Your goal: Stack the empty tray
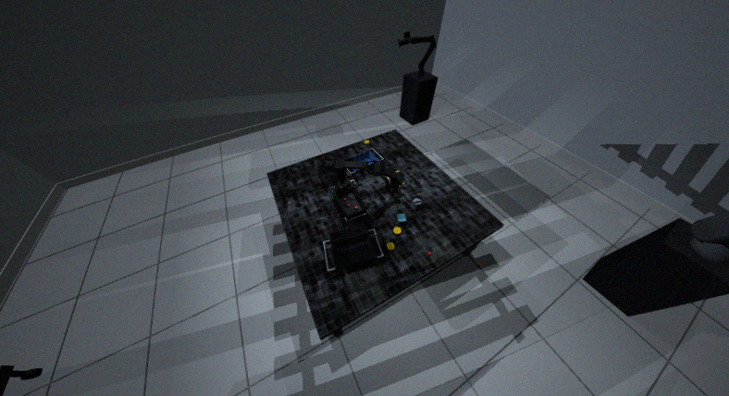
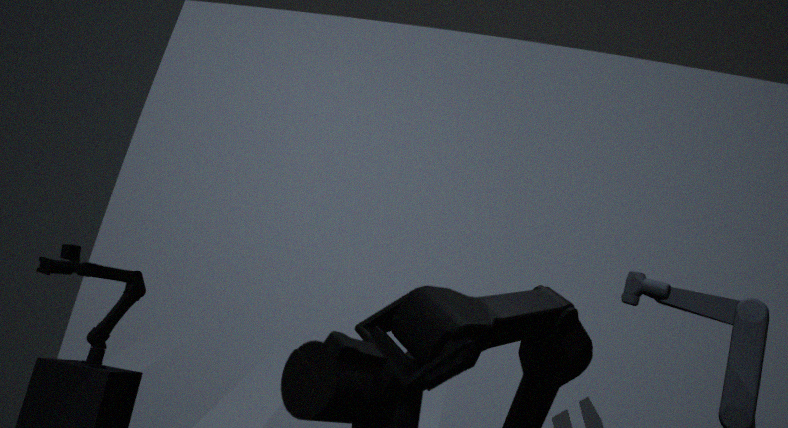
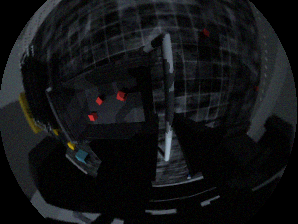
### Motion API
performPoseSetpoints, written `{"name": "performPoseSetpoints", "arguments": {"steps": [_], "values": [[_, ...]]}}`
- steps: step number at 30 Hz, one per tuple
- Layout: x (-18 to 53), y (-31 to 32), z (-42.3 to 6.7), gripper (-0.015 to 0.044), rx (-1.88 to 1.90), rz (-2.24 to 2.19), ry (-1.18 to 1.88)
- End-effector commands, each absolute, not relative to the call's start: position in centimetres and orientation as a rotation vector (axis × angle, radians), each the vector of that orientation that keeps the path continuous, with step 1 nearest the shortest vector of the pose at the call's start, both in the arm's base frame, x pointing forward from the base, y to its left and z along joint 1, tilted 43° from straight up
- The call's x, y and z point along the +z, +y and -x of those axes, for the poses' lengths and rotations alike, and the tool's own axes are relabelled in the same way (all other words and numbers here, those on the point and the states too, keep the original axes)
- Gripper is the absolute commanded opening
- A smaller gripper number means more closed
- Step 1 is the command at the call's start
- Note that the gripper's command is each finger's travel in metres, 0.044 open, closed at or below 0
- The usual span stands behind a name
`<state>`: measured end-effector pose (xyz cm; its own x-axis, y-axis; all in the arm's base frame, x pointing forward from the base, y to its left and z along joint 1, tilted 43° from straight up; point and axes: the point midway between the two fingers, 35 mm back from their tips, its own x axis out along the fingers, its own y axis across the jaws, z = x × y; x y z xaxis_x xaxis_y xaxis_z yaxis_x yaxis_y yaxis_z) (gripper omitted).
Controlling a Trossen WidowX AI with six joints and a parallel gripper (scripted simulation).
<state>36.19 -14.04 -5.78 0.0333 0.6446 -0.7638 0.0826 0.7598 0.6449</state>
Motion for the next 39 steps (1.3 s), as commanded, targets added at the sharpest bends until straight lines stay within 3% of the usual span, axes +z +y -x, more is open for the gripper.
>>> {"name": "performPoseSetpoints", "arguments": {"steps": [1,12,24,39], "values": [[-4.9,-12.1,-36.5,0.0089,0.503,-0.632,1.501],[-4.4,-8.3,-36.8,0.0089,0.505,-0.634,1.500],[-1.4,-11.7,-36.8,0.0089,0.503,-0.632,1.501],[-1.8,-11.2,-36.8,0.0089,0.501,-0.641,1.500]]}}
